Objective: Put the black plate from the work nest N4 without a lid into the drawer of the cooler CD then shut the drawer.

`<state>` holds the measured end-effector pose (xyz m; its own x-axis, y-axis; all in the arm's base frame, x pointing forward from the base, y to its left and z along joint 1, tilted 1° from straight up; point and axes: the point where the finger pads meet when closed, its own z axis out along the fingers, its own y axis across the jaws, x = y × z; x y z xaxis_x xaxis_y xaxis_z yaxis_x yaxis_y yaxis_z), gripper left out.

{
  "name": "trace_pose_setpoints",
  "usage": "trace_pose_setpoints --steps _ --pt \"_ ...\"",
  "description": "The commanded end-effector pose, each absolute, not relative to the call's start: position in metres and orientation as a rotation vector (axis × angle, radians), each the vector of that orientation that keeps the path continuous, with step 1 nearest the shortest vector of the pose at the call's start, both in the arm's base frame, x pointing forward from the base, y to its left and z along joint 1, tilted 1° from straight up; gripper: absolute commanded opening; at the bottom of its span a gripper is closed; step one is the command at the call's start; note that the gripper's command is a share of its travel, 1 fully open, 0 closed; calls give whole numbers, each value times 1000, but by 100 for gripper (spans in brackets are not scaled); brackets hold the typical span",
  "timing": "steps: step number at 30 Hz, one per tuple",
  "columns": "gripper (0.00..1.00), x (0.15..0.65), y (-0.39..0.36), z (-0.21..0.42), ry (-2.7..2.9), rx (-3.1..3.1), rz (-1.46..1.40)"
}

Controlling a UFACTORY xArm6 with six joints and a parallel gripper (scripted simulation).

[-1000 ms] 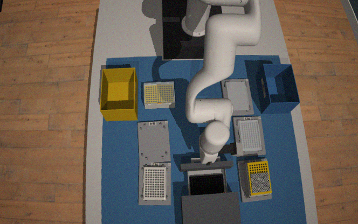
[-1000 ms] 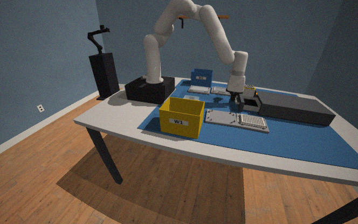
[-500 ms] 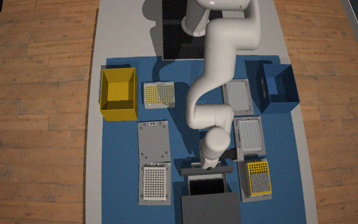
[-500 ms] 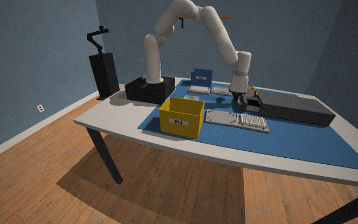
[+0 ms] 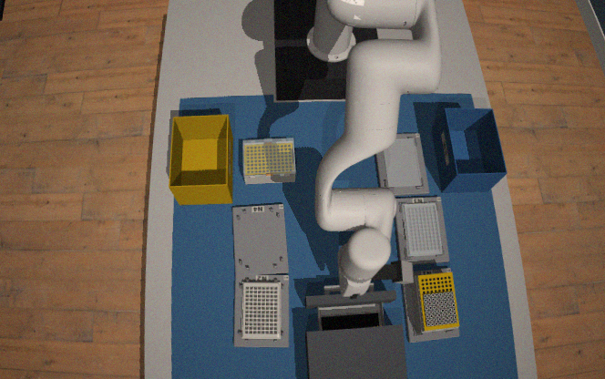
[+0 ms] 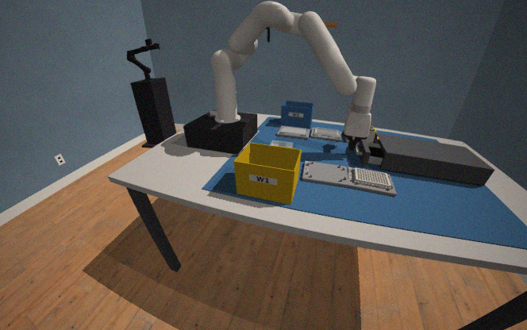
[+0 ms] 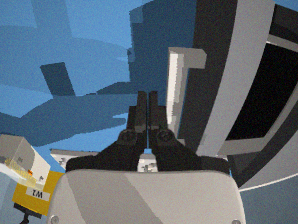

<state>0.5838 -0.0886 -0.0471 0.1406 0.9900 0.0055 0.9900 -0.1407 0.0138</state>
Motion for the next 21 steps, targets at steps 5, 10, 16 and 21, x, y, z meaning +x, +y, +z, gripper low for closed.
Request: trace_pose_setpoints --steps 5,10,16,21 --pt "0 593 -90 -45 2052 2365 25" --pt "0 601 -91 -44 2052 2365 26" --pt "0 608 -92 -44 2052 2365 26" --pt "0 616 -93 -44 2052 2365 26"
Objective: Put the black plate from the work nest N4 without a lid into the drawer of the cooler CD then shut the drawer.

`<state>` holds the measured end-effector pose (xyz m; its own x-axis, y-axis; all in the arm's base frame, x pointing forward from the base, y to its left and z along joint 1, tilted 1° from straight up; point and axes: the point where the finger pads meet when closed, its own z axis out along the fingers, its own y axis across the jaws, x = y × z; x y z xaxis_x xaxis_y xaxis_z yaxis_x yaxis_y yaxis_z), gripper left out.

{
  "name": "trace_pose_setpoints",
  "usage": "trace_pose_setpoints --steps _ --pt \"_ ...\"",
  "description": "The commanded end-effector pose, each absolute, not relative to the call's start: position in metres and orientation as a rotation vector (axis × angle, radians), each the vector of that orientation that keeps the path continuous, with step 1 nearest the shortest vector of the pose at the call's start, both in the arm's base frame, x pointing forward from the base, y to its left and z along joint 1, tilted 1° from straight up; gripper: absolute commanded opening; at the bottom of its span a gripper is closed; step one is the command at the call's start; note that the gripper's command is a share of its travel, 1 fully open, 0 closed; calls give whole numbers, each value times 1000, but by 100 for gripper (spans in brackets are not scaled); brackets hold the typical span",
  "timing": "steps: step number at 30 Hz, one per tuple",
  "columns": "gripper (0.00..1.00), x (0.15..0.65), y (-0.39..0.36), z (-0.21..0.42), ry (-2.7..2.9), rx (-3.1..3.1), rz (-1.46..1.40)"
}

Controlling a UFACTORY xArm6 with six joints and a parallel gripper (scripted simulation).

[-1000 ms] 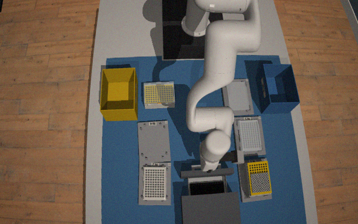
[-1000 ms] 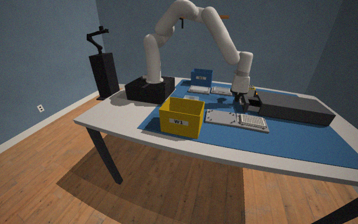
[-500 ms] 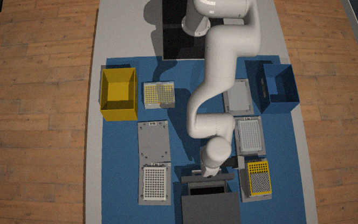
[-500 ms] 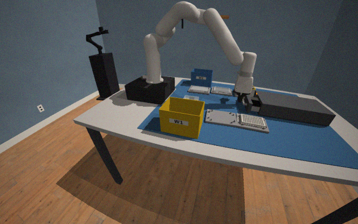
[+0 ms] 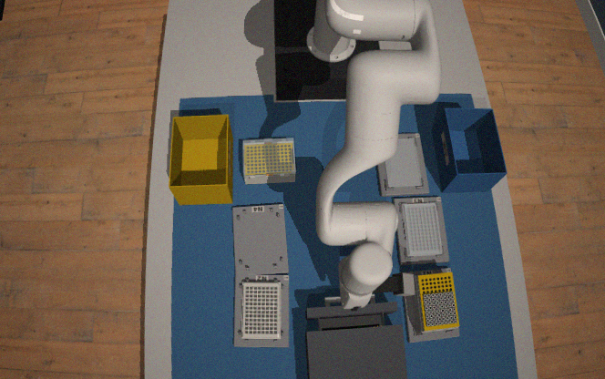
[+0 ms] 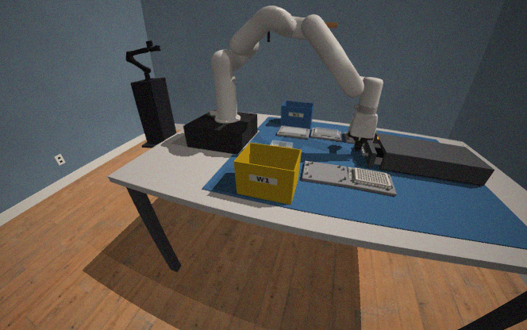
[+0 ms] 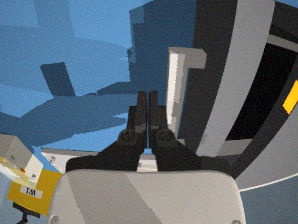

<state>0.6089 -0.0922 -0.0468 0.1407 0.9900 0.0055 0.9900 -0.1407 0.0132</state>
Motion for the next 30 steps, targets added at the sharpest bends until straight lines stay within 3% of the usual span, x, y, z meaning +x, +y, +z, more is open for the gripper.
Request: trace_pose_setpoints --steps 1,30 --pt "0 618 -93 -44 2052 2365 26" --pt "0 648 -98 -43 2052 2364 26"
